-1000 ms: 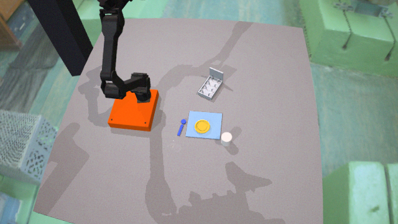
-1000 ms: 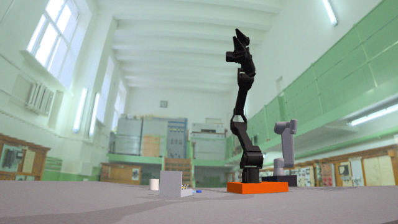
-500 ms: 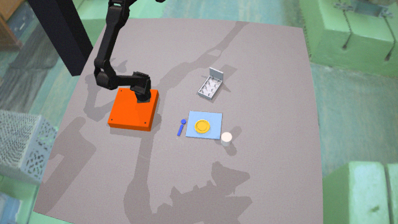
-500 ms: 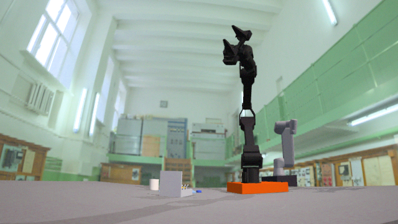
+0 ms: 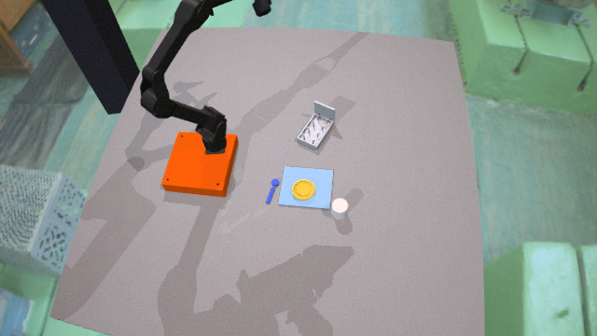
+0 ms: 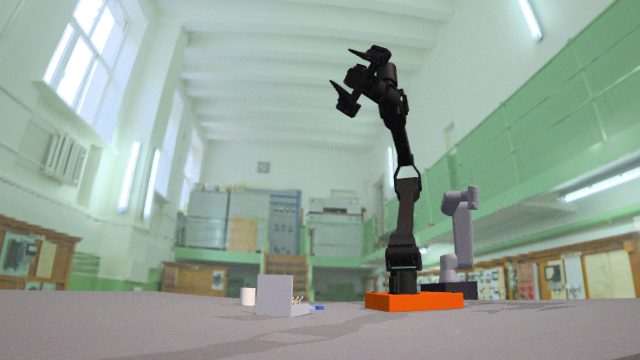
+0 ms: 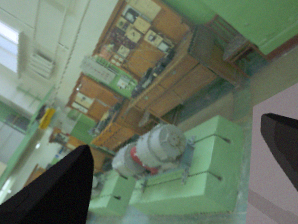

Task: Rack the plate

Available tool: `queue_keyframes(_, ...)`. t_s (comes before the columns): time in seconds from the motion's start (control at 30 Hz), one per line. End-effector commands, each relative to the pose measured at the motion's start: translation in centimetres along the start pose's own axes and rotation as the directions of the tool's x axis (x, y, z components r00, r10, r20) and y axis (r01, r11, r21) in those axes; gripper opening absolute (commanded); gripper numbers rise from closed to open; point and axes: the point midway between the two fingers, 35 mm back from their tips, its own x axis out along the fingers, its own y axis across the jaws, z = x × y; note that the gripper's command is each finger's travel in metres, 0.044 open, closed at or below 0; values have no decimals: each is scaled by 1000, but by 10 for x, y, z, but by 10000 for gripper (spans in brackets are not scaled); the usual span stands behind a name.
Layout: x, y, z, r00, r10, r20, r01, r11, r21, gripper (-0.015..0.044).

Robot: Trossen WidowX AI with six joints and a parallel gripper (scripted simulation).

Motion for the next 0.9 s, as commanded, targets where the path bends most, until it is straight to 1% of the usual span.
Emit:
queue_keyframes(0.0, 15, -20, -3, 997, -83, -11, 81, 993, -87, 400)
queue_keyframes(0.2, 36, -61, -4, 972, -235, -25, 224, 951, -215, 400)
queue_keyframes(0.4, 50, -105, -4, 922, -384, -50, 345, 874, -342, 400)
queue_keyframes(0.53, 56, -136, -2, 875, -479, -69, 411, 812, -415, 400)
queue_keyframes(0.73, 56, -187, 8, 786, -614, -70, 519, 718, -464, 400)
queue_keyframes(0.87, 54, -211, 13, 736, -673, -78, 561, 670, -487, 400)
